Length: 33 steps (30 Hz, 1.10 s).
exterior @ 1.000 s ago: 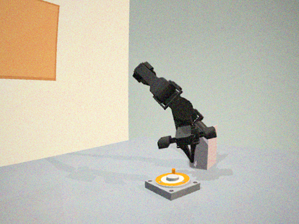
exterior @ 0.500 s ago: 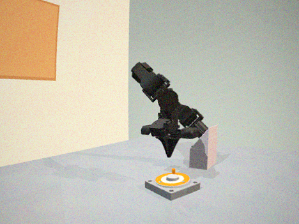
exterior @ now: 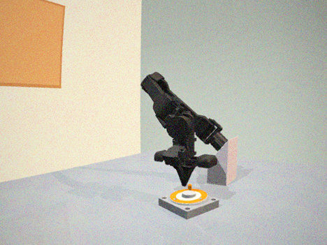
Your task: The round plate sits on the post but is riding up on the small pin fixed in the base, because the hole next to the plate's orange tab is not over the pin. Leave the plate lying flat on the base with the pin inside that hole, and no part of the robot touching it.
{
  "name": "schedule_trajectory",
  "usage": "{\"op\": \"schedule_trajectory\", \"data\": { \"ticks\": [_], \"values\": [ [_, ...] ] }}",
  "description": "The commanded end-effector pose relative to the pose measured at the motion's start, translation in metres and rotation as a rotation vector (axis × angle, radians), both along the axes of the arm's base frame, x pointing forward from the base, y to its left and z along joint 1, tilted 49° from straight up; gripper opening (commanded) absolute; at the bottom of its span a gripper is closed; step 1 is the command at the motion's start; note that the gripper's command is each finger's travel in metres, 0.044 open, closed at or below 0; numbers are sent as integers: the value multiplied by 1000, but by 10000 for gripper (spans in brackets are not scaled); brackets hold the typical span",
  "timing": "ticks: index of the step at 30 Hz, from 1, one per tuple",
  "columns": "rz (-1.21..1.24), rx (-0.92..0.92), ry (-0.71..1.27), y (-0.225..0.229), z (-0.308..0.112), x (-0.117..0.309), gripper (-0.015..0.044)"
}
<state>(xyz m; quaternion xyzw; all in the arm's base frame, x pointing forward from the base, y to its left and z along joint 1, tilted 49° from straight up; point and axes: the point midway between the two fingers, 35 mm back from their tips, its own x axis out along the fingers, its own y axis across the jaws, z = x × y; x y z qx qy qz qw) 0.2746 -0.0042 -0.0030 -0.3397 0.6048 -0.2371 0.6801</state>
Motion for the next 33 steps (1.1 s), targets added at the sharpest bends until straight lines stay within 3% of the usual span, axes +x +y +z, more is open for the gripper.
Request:
{"op": "schedule_trajectory", "data": {
  "ticks": [1,33],
  "values": [
    [6,-7,3,-1,-3,-2,0],
    [6,-6,4,19,-28,-19,0]
  ]
}}
